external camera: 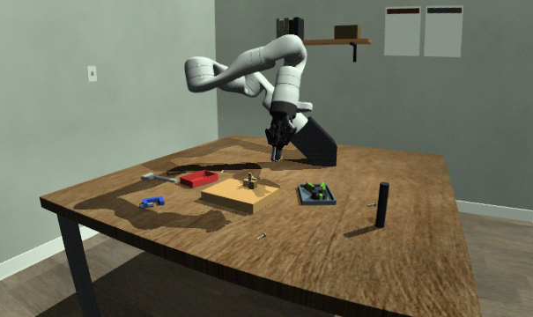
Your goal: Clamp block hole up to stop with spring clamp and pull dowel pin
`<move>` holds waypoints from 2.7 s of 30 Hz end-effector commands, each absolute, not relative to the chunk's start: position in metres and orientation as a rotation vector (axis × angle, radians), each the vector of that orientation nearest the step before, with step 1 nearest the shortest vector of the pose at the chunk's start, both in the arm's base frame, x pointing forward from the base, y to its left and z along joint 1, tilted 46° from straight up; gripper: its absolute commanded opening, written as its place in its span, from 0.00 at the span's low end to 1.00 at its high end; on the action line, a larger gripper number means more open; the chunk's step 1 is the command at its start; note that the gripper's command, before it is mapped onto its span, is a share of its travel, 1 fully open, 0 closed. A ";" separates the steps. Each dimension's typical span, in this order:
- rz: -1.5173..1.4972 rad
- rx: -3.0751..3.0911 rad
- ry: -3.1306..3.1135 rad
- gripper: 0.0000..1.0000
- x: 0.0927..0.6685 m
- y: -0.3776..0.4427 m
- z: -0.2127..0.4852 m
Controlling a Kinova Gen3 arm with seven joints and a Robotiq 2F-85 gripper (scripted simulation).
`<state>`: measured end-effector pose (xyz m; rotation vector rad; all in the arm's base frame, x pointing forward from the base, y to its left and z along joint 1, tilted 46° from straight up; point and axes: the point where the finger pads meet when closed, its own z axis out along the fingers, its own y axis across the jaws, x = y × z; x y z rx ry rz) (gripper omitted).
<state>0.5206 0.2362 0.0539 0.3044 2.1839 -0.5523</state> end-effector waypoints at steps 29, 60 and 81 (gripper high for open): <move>-0.793 0.150 2.373 0.10 0.496 0.171 0.078; -0.834 0.117 2.412 0.10 0.490 0.159 0.082; -0.870 0.086 2.449 0.10 0.483 0.148 0.086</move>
